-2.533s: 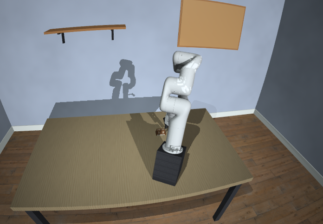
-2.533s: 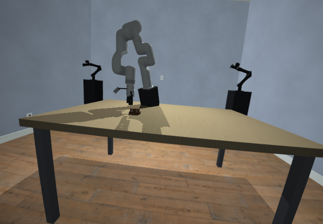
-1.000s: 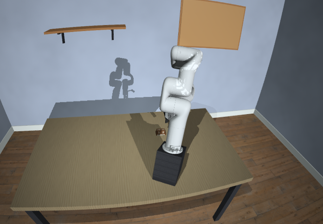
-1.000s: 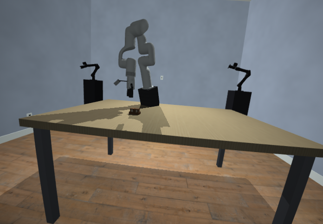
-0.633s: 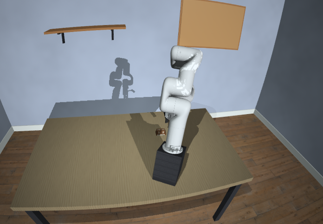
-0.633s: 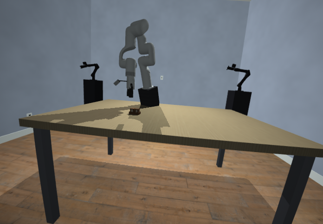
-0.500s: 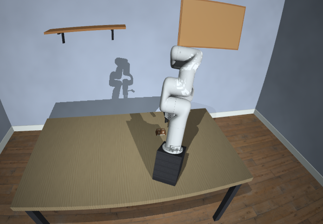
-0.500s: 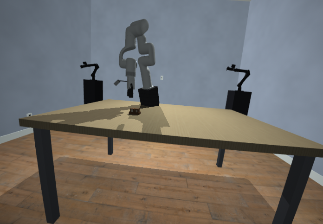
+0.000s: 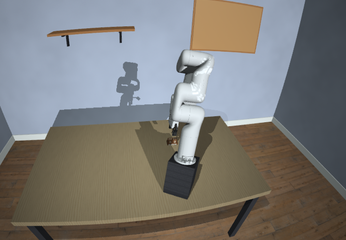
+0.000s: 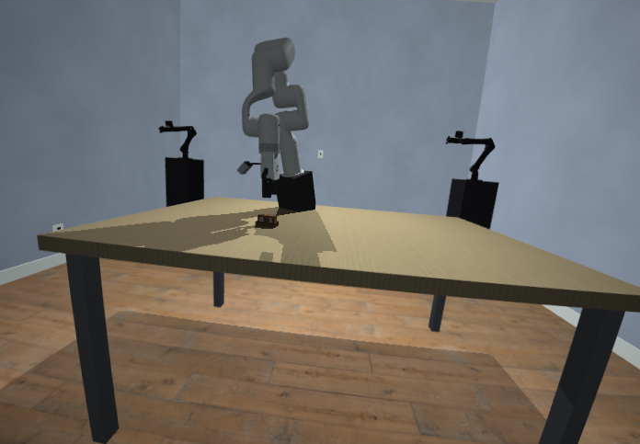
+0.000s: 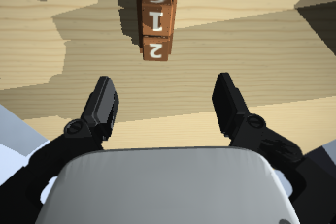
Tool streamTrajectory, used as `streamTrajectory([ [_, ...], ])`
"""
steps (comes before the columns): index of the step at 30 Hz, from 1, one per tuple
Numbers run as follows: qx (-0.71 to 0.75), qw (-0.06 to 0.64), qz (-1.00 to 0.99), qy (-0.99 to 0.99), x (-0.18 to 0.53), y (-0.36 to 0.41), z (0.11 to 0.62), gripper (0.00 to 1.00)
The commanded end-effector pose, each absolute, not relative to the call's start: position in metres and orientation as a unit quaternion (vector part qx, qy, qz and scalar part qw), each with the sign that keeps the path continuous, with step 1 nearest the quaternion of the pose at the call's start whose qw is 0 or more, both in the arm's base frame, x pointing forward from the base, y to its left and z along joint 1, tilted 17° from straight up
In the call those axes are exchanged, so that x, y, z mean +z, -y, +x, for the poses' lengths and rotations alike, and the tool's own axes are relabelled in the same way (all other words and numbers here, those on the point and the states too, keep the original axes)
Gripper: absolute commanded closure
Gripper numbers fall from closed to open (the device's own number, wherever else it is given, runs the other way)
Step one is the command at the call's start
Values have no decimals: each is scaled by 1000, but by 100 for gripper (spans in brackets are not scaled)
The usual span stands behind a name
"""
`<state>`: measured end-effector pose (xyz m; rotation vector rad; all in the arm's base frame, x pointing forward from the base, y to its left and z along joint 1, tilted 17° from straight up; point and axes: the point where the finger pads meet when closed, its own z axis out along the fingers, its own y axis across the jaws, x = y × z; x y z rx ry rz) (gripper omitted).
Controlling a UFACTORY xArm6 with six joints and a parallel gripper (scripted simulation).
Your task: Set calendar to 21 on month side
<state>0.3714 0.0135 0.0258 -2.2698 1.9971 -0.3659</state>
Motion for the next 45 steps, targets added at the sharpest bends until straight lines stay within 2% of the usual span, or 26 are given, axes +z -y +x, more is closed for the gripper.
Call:
streamTrajectory([
  [1,-143,43,-718,-680,25,-22,378,0],
  [5,-142,45,-708,-691,24,-27,380,0],
  [6,-142,45,-708,-691,24,-27,380,51],
  [45,-142,45,-708,-691,24,-27,380,51],
])
